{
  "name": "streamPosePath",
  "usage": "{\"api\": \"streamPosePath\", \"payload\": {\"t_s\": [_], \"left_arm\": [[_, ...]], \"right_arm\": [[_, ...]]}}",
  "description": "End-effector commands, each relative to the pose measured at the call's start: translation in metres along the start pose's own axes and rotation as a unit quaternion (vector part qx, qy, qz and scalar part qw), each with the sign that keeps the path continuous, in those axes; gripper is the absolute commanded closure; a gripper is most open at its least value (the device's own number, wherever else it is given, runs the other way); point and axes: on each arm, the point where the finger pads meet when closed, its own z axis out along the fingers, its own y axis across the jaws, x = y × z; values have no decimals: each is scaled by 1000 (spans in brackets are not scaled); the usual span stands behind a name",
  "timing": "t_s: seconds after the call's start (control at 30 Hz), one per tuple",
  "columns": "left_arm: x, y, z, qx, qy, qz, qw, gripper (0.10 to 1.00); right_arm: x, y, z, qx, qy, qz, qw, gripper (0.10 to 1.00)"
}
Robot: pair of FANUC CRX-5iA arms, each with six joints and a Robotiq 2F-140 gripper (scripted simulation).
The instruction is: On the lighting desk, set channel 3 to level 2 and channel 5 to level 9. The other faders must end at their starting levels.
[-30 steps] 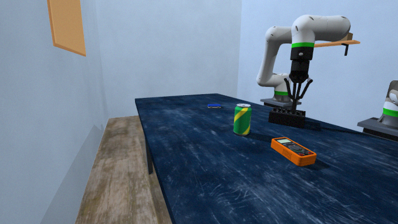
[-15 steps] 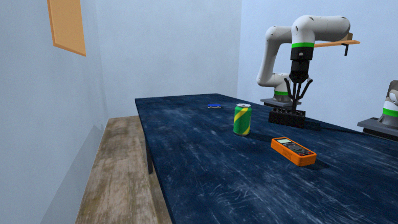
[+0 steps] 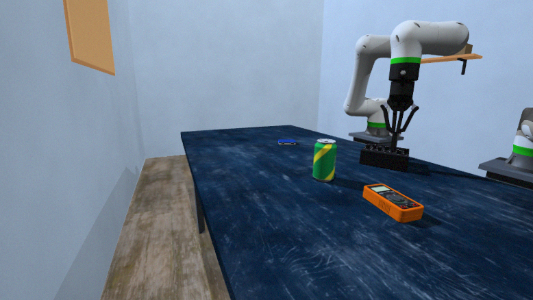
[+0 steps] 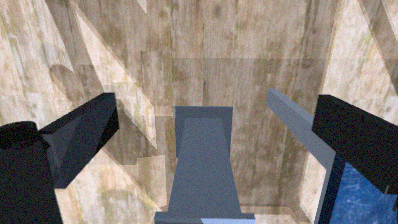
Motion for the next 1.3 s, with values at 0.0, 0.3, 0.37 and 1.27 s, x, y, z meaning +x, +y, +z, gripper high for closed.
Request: {"api": "streamPosePath", "payload": {"t_s": [0.0,0.3,0.37,1.27], "left_arm": [[0,0,-1,0,1,0,1000,98],[0,0,-1,0,1,0,1000,98],[0,0,-1,0,1,0,1000,98],[0,0,-1,0,1,0,1000,98]], "right_arm": [[0,0,-1,0,-1,0,1000,999],[-1,0,-1,0,-1,0,1000,999],[-2,0,-1,0,-1,0,1000,999],[-6,0,-19,0,-1,0,1000,999]]}}
